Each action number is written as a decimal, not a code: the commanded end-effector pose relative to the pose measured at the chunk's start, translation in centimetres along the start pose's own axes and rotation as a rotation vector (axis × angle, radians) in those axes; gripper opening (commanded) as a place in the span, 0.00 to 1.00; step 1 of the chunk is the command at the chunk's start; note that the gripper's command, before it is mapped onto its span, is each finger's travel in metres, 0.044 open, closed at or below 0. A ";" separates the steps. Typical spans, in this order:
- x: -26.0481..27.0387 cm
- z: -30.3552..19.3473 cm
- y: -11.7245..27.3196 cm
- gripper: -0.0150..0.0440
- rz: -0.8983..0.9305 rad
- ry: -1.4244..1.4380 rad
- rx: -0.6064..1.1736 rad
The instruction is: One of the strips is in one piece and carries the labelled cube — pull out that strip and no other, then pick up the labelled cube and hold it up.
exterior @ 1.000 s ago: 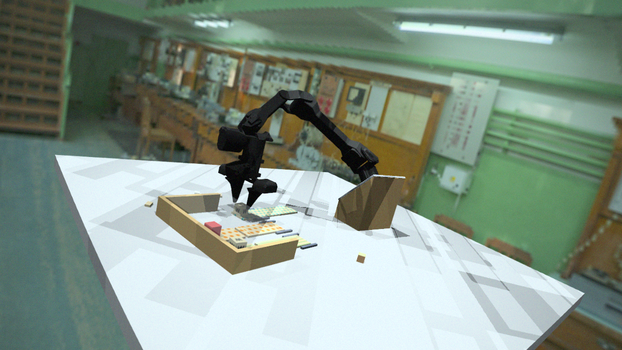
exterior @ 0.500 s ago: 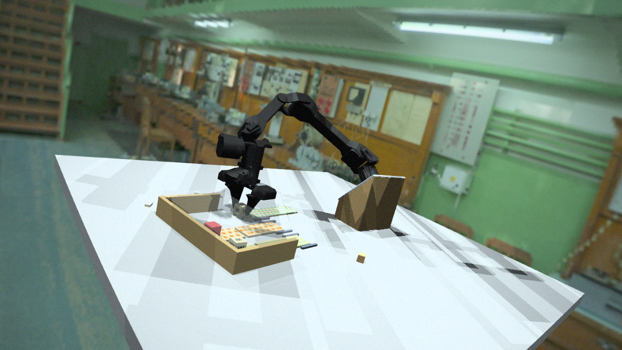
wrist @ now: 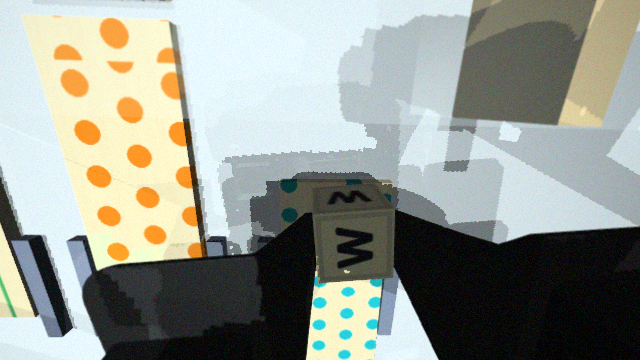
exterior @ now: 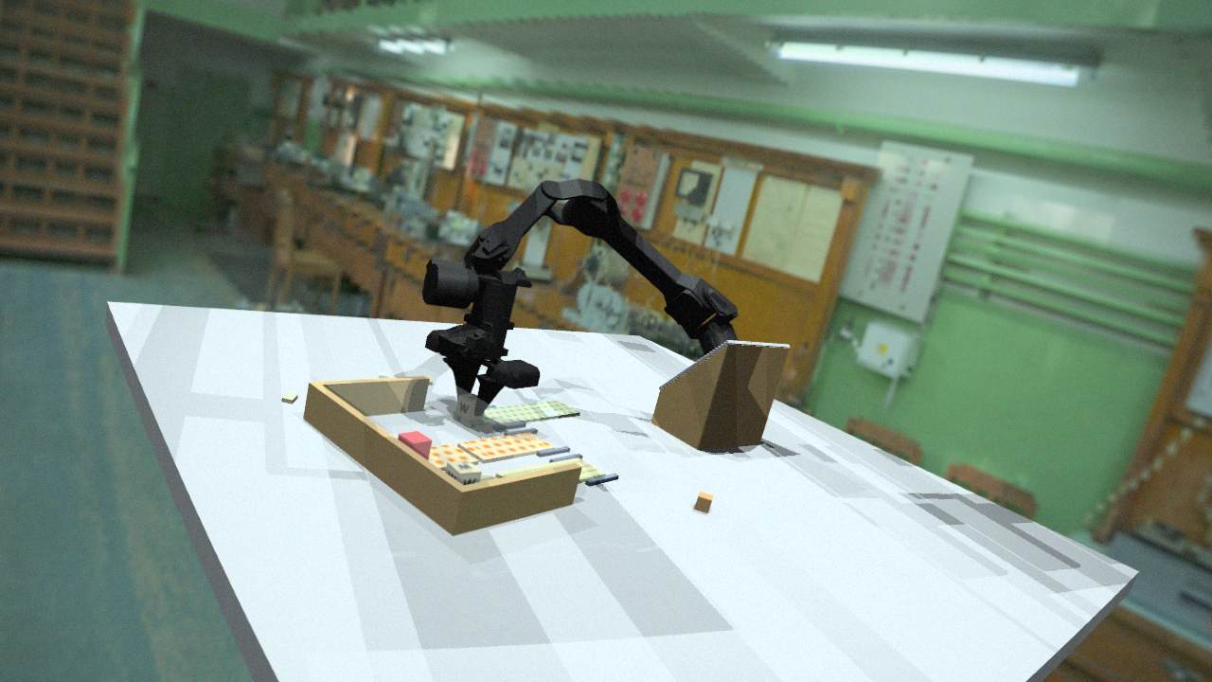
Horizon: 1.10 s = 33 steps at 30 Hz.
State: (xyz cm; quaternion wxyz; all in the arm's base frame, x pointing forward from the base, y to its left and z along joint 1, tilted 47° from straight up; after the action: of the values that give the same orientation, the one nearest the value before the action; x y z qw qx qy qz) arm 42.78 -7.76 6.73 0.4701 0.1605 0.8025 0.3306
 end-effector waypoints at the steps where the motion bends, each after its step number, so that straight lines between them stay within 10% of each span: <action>1: 0.8 -0.7 0.8 0.25 0.003 0.001 0.002; 33: 7.9 -7.8 4.0 0.25 0.008 0.008 0.007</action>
State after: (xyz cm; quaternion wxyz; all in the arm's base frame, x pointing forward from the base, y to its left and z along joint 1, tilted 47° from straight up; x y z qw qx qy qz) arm 33.23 -3.39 7.33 0.4629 0.1635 0.8053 0.3323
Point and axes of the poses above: the point midway between the two fingers, 35 mm back from their tips, its own y axis back along the fingers, its own x axis across the jaws, z = x × y, the point moved 7 cm from there along y, back along the fingers, and after that the axes turned 15 degrees about y, right-handed, at the moved point
